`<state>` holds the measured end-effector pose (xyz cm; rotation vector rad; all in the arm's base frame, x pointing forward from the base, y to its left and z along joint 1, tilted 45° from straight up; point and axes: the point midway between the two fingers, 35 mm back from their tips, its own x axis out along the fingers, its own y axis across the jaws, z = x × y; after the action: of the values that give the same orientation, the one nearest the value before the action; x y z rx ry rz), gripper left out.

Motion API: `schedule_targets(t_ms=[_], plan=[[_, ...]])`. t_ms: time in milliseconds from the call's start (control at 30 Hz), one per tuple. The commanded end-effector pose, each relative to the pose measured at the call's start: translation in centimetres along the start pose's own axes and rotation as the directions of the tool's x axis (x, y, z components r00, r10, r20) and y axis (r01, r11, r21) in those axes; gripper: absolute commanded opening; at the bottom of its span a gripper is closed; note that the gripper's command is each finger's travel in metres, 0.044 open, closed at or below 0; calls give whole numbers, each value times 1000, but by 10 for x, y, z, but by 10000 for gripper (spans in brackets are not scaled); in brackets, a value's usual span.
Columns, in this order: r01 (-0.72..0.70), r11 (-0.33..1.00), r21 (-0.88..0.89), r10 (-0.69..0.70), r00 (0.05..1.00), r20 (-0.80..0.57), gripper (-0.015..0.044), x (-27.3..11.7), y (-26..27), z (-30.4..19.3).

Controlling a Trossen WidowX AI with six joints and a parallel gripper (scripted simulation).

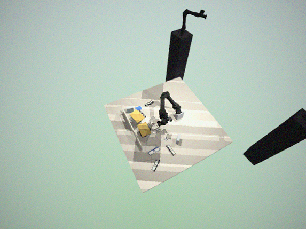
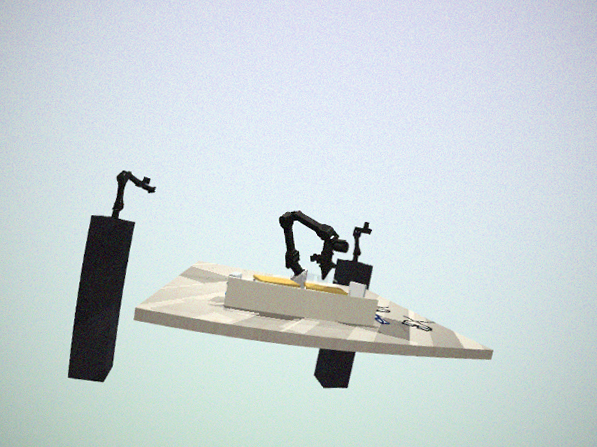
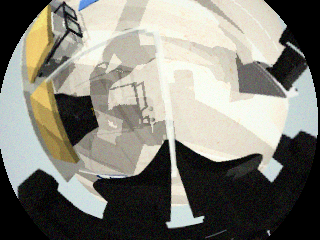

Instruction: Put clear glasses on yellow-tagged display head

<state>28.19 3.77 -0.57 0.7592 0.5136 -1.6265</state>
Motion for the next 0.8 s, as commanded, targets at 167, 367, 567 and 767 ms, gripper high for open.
schedule_targets(t_ms=[167, 367, 567, 767], plan=[[-8, 1000, 10, 8, 1000, 29, 0, 10, 1, 2], [-5, 1000, 10, 5, 1000, 30, 0, 16, 1, 3], [-5, 1000, 10, 5, 1000, 28, 0, 22, 1, 3], [-6, 1000, 10, 5, 1000, 26, 0, 29, 1, 4]])
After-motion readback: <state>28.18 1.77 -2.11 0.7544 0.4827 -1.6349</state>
